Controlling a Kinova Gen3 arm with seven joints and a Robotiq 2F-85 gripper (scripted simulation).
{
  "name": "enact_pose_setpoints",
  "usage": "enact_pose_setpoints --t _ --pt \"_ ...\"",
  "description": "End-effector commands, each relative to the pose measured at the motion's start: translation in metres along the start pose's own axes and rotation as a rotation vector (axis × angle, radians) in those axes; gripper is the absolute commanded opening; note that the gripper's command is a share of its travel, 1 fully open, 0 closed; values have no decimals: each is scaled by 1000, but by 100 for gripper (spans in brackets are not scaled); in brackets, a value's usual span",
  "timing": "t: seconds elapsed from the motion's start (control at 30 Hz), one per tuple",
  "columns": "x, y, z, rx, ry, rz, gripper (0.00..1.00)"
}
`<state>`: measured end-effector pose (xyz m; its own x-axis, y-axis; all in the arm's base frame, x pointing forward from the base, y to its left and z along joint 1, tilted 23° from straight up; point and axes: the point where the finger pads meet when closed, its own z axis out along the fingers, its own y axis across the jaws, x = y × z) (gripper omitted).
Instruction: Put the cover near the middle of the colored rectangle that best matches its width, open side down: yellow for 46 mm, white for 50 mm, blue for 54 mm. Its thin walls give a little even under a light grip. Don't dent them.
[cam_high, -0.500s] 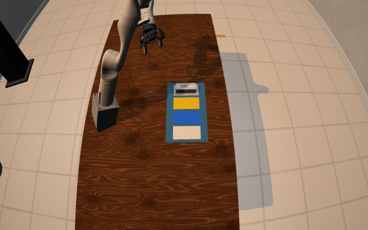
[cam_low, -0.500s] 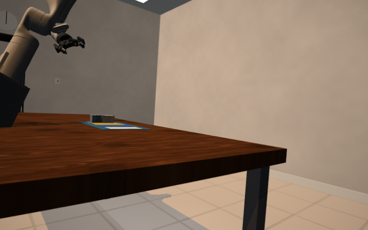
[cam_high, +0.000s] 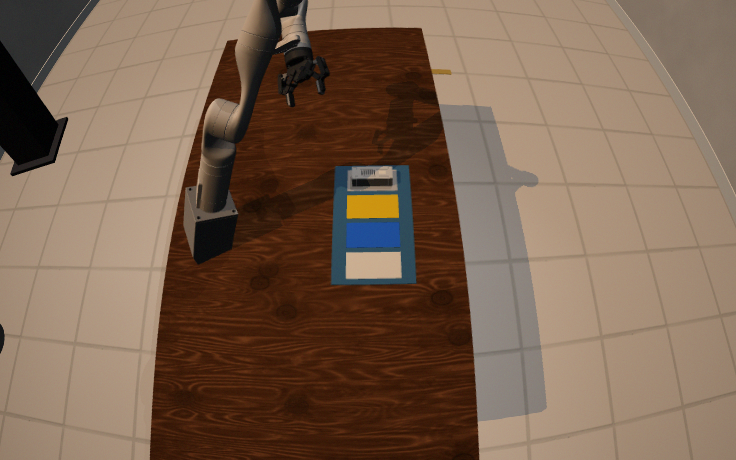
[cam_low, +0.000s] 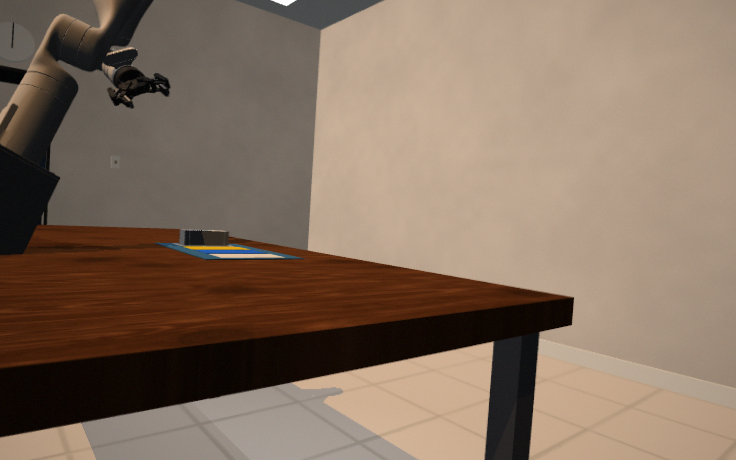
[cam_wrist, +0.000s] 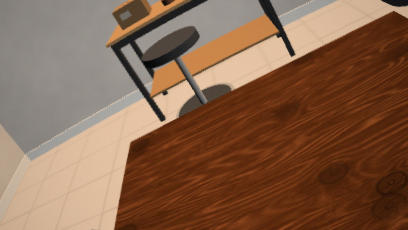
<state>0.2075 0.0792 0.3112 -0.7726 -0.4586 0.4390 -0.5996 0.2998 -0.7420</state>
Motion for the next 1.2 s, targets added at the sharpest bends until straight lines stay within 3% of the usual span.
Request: enact_pose_setpoints --t 0.0,0.3,0.6,0.83,1.1,1.17 --pt "0 0 0 0 -1 1 100" --pt "-2 2 2 -12 -2 2 100" --pt "-11 12 10 -66 -6 10 100" --pt "-30 33 24 -179 -18 35 100" --pt "-66 66 44 -374 -48 103 100" --pt "-66 66 44 -374 -48 103 100"
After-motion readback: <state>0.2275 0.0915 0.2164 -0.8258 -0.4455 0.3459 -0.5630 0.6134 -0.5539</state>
